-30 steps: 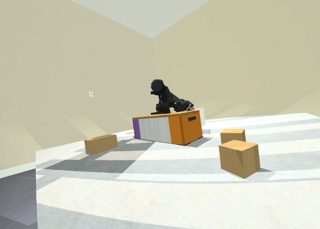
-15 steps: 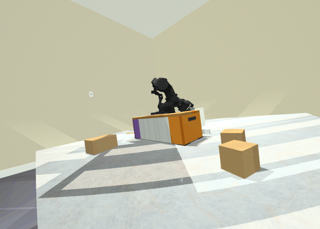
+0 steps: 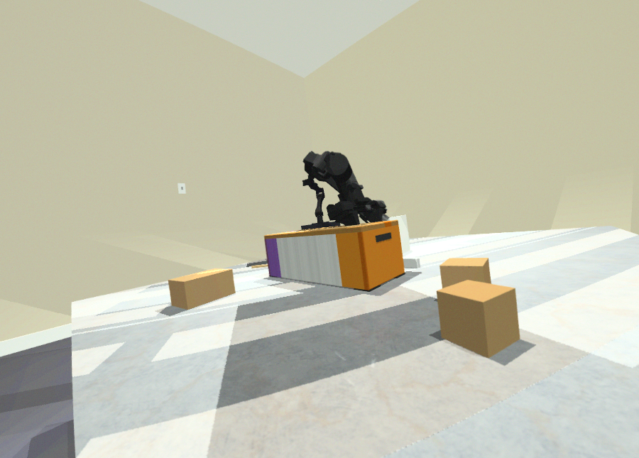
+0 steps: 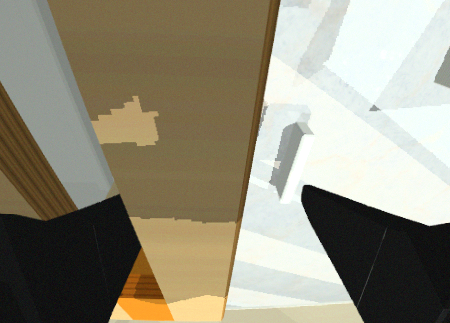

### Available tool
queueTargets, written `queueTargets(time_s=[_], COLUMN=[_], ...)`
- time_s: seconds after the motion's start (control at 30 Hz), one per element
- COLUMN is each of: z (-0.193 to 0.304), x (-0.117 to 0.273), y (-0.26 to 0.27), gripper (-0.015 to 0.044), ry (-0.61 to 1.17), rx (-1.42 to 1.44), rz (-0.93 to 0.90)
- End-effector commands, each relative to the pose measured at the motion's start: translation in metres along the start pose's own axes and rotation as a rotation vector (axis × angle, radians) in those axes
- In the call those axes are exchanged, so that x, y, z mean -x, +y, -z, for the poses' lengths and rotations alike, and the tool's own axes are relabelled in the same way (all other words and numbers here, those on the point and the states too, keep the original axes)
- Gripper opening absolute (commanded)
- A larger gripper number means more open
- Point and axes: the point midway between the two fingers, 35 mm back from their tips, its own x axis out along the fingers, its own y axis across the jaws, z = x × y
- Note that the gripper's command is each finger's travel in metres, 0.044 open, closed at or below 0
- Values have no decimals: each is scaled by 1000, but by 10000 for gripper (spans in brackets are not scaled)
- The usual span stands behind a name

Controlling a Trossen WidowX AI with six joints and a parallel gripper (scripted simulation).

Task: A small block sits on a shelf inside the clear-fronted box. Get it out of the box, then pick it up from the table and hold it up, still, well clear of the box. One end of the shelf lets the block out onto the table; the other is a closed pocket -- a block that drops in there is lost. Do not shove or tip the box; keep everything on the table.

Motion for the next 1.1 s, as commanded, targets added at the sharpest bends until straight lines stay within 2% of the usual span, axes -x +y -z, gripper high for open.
queueTargets(time_s=[0.0,0.3,0.57,0.83,0.9,0.97,1.07], z=[11,20,37,37,45,53,55], x=[-5,-8,50,47,52,54,53], y=[0,0,-1,-1,-4,-7,-9], gripper=[400,400,400,400,348,295,285], ry=[1,2,0,-3,26,32,-3], rx=[-4,-4,3,11,70,245,530], rz=[6,6,7,4,-4,-19,-31])
